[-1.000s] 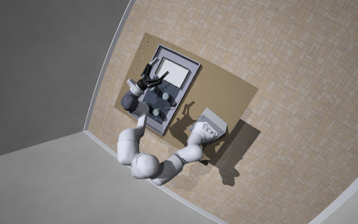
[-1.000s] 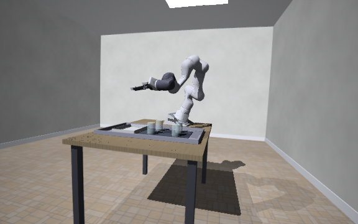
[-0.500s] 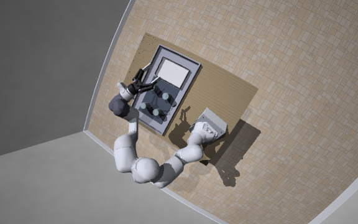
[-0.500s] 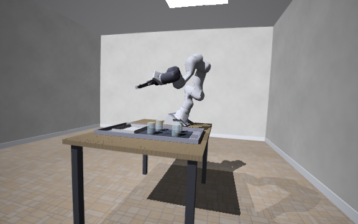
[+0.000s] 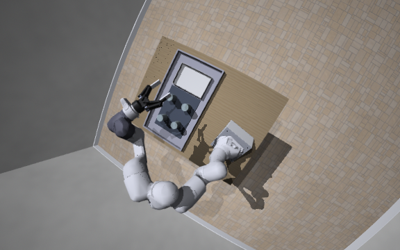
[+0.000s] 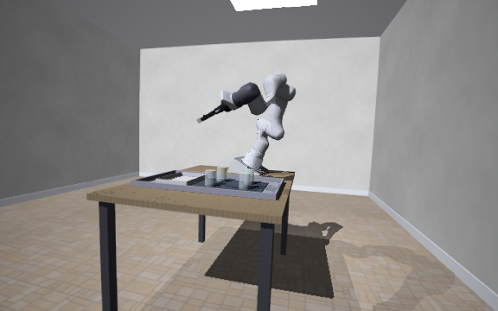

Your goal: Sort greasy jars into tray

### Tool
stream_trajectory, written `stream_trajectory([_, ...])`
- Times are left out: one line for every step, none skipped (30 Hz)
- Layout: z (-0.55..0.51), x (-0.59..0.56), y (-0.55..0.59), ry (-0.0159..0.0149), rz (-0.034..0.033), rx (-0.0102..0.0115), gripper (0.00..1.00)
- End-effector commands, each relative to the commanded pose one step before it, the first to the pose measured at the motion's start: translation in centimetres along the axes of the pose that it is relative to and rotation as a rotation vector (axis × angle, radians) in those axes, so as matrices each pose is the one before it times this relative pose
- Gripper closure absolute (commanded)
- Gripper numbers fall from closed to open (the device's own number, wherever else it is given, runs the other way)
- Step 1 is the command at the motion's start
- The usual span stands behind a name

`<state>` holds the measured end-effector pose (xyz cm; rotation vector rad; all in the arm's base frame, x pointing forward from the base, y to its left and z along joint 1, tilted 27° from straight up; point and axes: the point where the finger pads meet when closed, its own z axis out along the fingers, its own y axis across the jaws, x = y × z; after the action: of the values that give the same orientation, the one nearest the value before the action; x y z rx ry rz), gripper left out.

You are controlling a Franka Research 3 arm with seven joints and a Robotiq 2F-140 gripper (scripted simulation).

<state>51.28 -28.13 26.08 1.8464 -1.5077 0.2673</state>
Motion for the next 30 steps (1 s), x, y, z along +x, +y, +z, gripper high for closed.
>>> stream_trajectory([-1.269,-0.913,0.308,-0.05905,-0.09252,0.00622,0.0])
stream_trajectory([-0.548,-0.227,-0.084,-0.01224,-0.00682,0.00953,0.0])
stream_trajectory([-0.551,-0.237,-0.091,-0.01218,-0.00706,0.0098,0.0])
stream_trajectory([-0.553,-0.247,-0.098,-0.01211,-0.0073,0.01007,0.0])
stream_trajectory([-0.556,-0.257,-0.105,-0.01204,-0.00755,0.01034,0.0])
stream_trajectory([-0.558,-0.267,-0.112,-0.01197,-0.00779,0.01061,0.0])
stream_trajectory([-0.561,-0.276,-0.119,-0.01189,-0.00804,0.01087,0.0])
stream_trajectory([-0.563,-0.286,-0.127,-0.0118,-0.00829,0.01112,0.0])
stream_trajectory([-0.565,-0.296,-0.135,-0.01171,-0.00854,0.01137,0.0])
stream_trajectory([-0.567,-0.305,-0.143,-0.01161,-0.00879,0.01162,0.0])
stream_trajectory([-0.568,-0.314,-0.151,-0.01151,-0.00904,0.01186,0.0])
stream_trajectory([-0.57,-0.323,-0.159,-0.01141,-0.00929,0.0121,0.0])
stream_trajectory([-0.571,-0.332,-0.167,-0.0113,-0.00955,0.01233,0.0])
stream_trajectory([0.0,0.0,0.0,0.0,0.0,0.0,0.0])
stream_trajectory([0.0,0.0,0.0,0.0,0.0,0.0,0.0])
stream_trajectory([-0.572,-0.341,-0.176,-0.01118,-0.0098,0.01256,0.0])
stream_trajectory([-0.573,-0.35,-0.185,-0.01106,-0.01006,0.01278,0.0])
stream_trajectory([-0.574,-0.358,-0.193,-0.01094,-0.01032,0.013,0.0])
stream_trajectory([-0.575,-0.366,-0.202,-0.01082,-0.01058,0.01321,0.0])
stream_trajectory([-0.576,-0.375,-0.211,-0.01069,-0.01084,0.01342,0.0])
stream_trajectory([-0.576,-0.383,-0.221,-0.01055,-0.0111,0.01362,0.0])
stream_trajectory([-0.576,-0.391,-0.23,-0.01042,-0.01136,0.01382,0.0])
stream_trajectory([-0.576,-0.398,-0.239,-0.01028,-0.01162,0.01401,0.0])
stream_trajectory([-0.576,-0.406,-0.249,-0.01013,-0.01188,0.0142,0.0])
stream_trajectory([-0.576,-0.413,-0.259,-0.00999,-0.01214,0.01438,0.0])
stream_trajectory([-0.576,-0.42,-0.269,-0.00984,-0.0124,0.01456,0.0])
stream_trajectory([-0.575,-0.427,-0.279,-0.00969,-0.01267,0.01473,0.0])
stream_trajectory([-0.575,-0.434,-0.289,-0.00953,-0.01293,0.01489,0.0])
stream_trajectory([-0.574,-0.441,-0.299,-0.00938,-0.01319,0.01505,0.0])
stream_trajectory([-0.573,-0.447,-0.309,-0.00922,-0.01345,0.0152,0.0])
